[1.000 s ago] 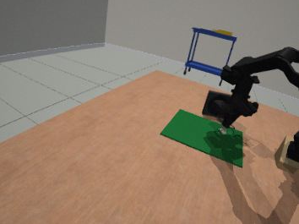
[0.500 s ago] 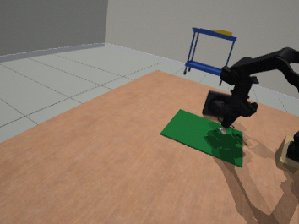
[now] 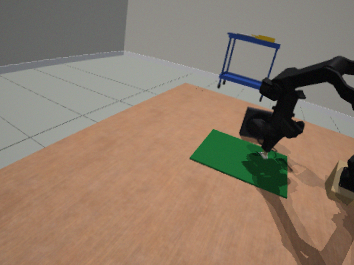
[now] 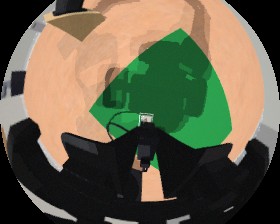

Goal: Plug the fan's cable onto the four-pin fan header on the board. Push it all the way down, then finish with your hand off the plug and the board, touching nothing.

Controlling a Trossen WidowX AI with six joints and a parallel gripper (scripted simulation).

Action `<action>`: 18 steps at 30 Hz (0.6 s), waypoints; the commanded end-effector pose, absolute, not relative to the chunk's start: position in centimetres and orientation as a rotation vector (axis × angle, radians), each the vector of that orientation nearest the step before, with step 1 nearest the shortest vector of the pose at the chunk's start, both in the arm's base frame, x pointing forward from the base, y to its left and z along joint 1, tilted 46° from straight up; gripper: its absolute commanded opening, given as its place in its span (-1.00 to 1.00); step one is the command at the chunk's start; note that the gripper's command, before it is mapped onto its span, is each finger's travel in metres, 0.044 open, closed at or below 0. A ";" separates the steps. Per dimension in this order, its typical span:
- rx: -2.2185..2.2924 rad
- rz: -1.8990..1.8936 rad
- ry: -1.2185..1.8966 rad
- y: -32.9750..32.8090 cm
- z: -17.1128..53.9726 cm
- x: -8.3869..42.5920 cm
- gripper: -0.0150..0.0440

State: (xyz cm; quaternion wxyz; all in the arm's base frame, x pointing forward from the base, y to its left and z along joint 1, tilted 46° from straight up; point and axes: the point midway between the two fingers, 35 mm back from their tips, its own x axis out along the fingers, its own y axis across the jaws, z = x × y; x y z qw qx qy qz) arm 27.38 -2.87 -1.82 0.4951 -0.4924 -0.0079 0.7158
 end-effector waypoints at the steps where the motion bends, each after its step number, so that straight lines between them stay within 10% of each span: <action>1: -1.189 1.730 -0.018 -2.7 -1.9 27.4 -0.49; 18: -1.185 1.729 -0.014 -2.6 -2.0 27.1 -0.49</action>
